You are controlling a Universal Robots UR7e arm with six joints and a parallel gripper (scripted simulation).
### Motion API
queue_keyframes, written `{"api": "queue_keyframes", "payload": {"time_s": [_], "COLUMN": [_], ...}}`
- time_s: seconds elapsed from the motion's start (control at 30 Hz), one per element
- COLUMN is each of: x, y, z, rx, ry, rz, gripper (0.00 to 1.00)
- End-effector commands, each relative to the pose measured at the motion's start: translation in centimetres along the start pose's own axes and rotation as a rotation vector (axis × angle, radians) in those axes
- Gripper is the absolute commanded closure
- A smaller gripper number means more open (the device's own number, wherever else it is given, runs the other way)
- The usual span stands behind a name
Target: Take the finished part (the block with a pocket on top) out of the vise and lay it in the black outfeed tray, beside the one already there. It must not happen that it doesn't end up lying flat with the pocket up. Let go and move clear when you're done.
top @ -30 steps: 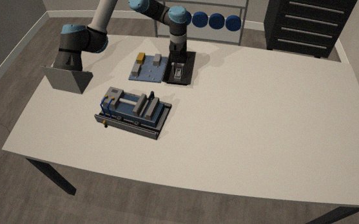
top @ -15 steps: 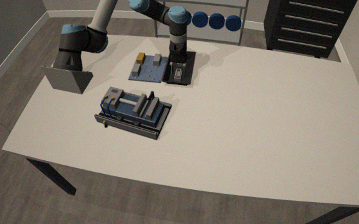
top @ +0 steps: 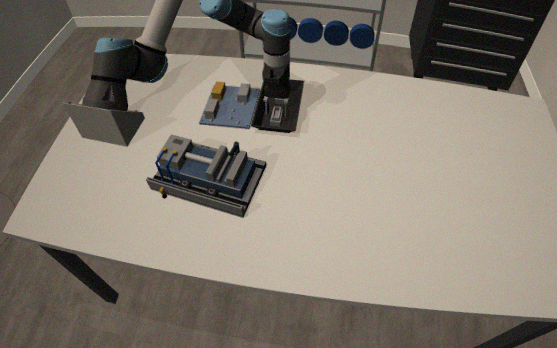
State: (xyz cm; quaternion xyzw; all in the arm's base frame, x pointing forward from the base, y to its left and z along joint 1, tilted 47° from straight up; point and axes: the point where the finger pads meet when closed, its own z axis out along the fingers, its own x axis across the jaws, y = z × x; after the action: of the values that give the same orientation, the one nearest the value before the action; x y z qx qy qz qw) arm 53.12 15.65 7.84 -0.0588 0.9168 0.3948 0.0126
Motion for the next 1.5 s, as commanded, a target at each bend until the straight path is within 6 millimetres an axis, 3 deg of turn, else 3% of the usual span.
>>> {"api": "queue_keyframes", "payload": {"time_s": [0.0,0.37,0.7,0.77,1.17,1.47], "x": [0.0,0.0,0.0,0.0,0.0,0.0], "y": [0.0,0.0,0.0,0.0,0.0,0.0], "z": [-0.1,-1.4,-6.0,-6.0,-12.4,-14.0], "rx": [0.0,0.0,0.0,0.0,0.0,0.0], "ry": [-0.001,-0.001,-0.001,-0.001,-0.001,-0.001], "rz": [0.0,0.0,0.0,0.0,0.0,0.0], "gripper": [0.0,0.0,0.0,0.0,0.0,0.0]}}
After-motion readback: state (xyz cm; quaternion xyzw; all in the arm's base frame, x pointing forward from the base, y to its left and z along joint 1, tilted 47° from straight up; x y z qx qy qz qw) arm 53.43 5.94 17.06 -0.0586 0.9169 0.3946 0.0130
